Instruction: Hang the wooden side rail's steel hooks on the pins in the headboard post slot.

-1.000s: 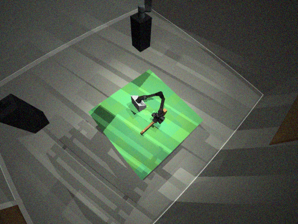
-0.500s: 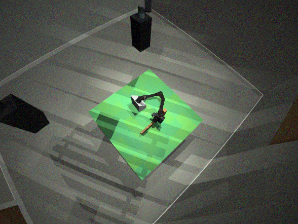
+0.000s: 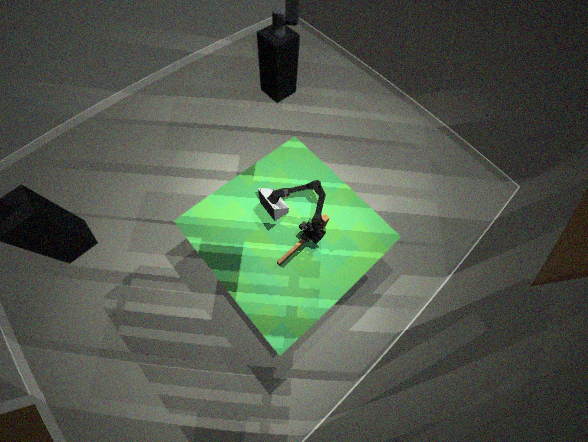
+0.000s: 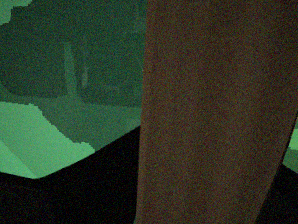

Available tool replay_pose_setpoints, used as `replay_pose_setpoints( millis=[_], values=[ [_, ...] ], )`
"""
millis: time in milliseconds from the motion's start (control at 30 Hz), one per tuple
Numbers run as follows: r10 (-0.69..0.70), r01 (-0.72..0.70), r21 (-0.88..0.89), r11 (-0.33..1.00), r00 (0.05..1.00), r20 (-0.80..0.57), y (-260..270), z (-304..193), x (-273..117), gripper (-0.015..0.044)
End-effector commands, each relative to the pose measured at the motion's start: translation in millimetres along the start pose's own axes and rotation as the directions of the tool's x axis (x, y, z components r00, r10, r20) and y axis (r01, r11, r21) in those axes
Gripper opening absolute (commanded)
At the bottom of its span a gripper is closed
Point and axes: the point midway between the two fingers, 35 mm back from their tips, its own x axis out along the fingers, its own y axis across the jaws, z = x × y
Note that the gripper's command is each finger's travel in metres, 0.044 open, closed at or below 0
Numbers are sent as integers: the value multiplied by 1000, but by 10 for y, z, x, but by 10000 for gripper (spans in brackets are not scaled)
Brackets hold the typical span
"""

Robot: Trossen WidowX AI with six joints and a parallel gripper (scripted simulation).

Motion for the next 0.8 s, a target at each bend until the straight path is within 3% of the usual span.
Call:
replay_pose_setpoints(
  millis=[0, 767],
  values=[
    [11, -11, 5, 1000, 1000, 3, 24, 18, -52, 0],
    [11, -11, 5, 1000, 1000, 3, 24, 18, -90, 0]
  ],
)
